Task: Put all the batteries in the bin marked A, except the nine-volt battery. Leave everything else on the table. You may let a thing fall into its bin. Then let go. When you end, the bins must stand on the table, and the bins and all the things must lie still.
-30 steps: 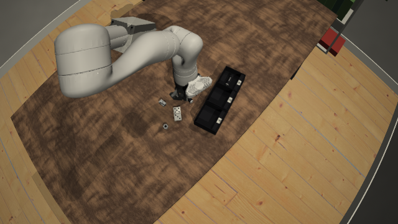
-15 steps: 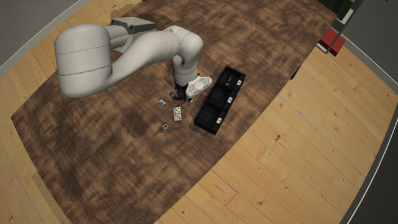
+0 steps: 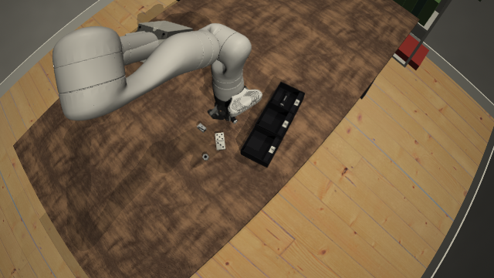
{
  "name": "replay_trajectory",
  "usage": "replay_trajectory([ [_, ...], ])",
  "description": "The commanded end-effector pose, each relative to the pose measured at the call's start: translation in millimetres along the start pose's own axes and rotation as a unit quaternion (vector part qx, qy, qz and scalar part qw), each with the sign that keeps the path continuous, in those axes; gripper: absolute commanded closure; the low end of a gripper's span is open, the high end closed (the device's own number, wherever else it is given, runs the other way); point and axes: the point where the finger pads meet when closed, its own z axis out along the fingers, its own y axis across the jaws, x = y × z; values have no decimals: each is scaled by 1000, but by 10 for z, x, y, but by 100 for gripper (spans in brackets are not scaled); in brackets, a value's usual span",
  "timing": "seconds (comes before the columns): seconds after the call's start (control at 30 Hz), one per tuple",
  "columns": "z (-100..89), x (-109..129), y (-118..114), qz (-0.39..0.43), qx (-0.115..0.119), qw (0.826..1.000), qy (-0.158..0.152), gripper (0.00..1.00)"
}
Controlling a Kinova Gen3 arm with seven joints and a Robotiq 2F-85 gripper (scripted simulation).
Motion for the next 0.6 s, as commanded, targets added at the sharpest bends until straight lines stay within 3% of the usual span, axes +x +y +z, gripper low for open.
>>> replay_trajectory([
  [0.0, -169, 48, -28, -2, 5, 1000, 6, 91],
  [0.27, -370, 43, -25, -3, 5, 1000, 6, 91],
  [0.57, -358, 57, -24, -4, 5, 1000, 8, 91],
])
